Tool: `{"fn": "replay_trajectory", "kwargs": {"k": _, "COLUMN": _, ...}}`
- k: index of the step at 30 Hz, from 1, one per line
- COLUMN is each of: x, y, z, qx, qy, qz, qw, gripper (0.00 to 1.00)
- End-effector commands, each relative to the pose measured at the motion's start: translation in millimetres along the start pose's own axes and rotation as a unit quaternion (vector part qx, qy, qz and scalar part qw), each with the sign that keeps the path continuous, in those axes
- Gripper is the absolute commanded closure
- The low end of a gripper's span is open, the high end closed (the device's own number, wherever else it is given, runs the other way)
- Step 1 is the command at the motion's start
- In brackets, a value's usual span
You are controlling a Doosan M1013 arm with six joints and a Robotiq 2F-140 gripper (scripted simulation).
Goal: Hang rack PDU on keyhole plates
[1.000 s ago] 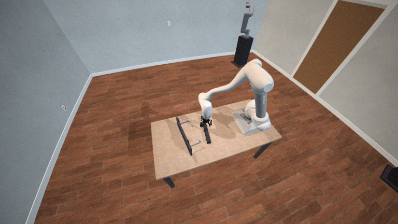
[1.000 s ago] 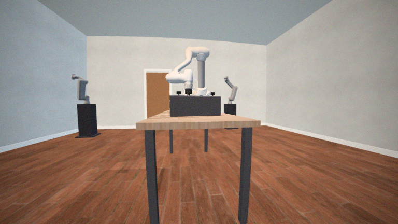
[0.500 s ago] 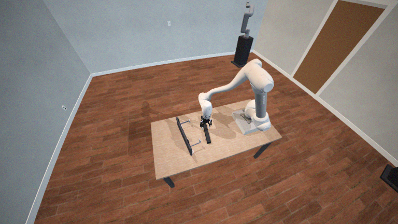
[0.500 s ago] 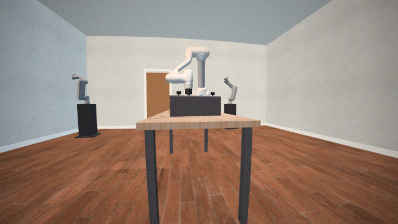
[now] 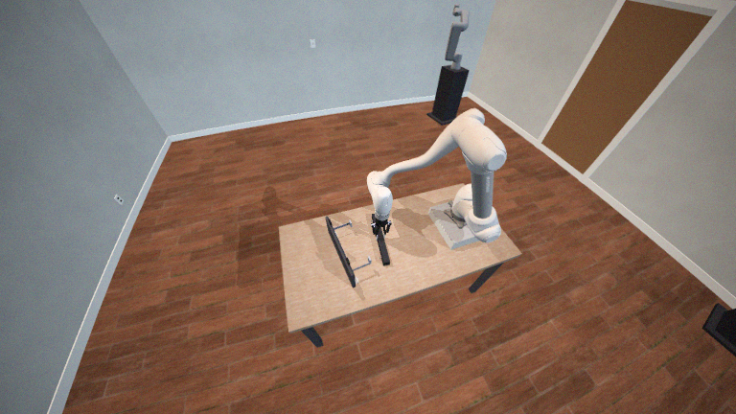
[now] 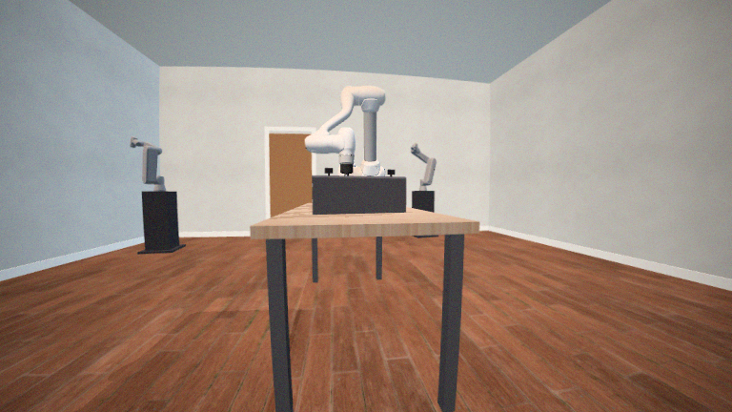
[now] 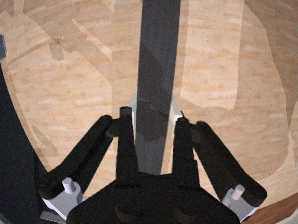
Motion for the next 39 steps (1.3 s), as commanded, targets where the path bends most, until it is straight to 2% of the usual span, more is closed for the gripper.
{"fn": "replay_trajectory", "kwargs": {"k": 1, "x": 0, "y": 0, "z": 0, "qx": 0.000, "qy": 0.000, "qz": 0.000, "qw": 1.000, "gripper": 1.00}}
{"fn": "replay_trajectory", "kwargs": {"k": 30, "x": 0, "y": 0, "z": 0, "qx": 0.000, "qy": 0.000, "qz": 0.000, "qw": 1.000, "gripper": 1.00}}
{"fn": "replay_trajectory", "kwargs": {"k": 39, "x": 0, "y": -12, "z": 0, "qx": 0.000, "qy": 0.000, "qz": 0.000, "qw": 1.000, "gripper": 1.00}}
Point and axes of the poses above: the point where the finger pads meet when closed, its own y axis out along the fingers, its own z axis across the jaws, x = y × z, the point moved 4 cm from there along -y, back along the fingers, and after that the axes turned 8 degrees about -y, right-handed, at the moved point
